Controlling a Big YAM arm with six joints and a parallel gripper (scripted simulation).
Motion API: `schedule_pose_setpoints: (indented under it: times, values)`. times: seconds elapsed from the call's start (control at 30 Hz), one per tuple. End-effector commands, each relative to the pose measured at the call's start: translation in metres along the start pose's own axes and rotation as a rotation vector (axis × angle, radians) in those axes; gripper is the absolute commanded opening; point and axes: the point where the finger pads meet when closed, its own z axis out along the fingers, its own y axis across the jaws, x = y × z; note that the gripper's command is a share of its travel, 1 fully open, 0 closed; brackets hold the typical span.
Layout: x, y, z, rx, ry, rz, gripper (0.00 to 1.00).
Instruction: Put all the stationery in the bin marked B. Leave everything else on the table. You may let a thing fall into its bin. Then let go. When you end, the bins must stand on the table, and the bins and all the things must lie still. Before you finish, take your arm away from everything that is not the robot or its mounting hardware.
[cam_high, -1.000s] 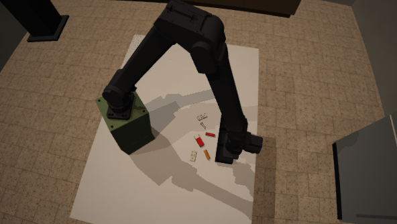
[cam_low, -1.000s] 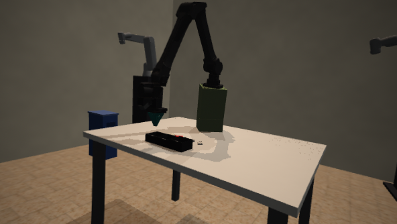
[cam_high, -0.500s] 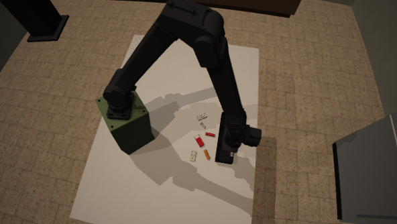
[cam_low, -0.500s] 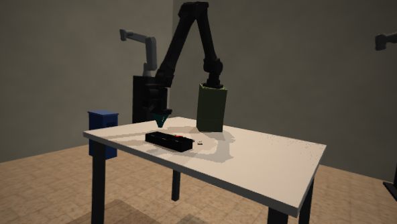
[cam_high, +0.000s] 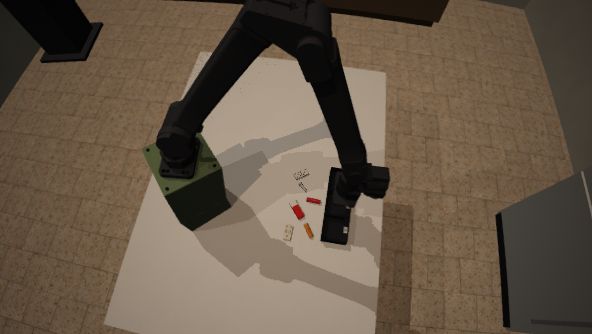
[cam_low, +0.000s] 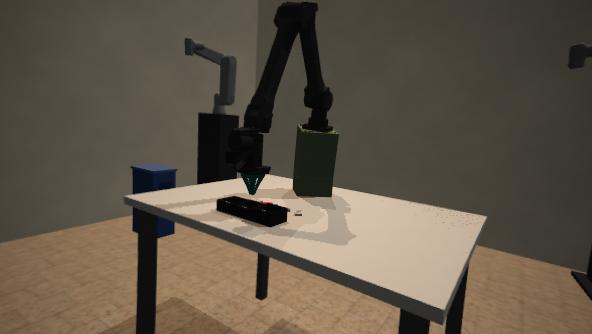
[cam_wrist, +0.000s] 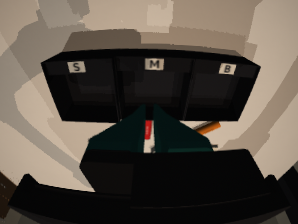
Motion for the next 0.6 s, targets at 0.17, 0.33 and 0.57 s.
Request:
schedule_pose_setpoints:
  times: [0.17, 0.33, 0.57]
  values:
    - [-0.015, 0.000, 0.023, 0.002, -0.032, 0.025, 0.08]
    - [-0.014, 0.003, 0.031, 0.001, -0.030, 0.020, 0.08]
    - [-0.013, 0.001, 0.050, 0.002, -0.029, 0.024, 0.08]
